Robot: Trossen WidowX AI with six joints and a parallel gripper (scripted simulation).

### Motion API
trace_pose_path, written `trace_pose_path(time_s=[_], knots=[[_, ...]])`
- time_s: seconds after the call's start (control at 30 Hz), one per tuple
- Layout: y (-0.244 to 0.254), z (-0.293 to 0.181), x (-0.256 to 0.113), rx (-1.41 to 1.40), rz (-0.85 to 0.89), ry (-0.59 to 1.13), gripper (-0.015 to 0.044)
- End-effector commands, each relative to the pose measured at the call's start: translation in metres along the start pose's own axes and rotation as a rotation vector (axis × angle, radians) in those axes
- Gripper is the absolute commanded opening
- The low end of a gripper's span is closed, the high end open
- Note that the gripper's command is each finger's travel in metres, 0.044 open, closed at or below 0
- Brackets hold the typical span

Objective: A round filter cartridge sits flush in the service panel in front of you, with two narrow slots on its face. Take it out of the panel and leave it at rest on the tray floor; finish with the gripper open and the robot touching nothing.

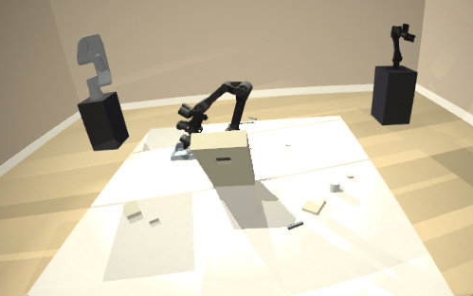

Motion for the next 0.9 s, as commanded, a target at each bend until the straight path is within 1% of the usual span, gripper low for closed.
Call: trace_pose_path(time_s=[0.0,0.1,0.23,0.3,0.33,0.37,0.87], knots=[[0.000,0.001,-0.001,-0.001,0.000,-0.005,0.0440],[0.001,0.007,-0.008,-0.001,0.000,-0.005,0.0440],[0.005,0.031,-0.052,0.000,0.000,-0.001,0.0440],[0.006,0.034,-0.061,0.000,0.000,0.000,0.0440],[0.006,0.034,-0.061,0.000,0.000,0.000,0.0440],[0.005,0.030,-0.048,0.004,-0.004,0.002,0.0440],[0.005,0.030,-0.048,0.004,-0.004,0.002,0.0440]])
Point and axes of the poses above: the point midway between the two fingers, 35 mm back from their tips, its own x axis out along the fingers, its own y axis across the jaws, z = x × y, the point moved 6 cm from there along -x, back along the fingers, and after that the axes turned 9 degrees about x, right-handed, at the moved point
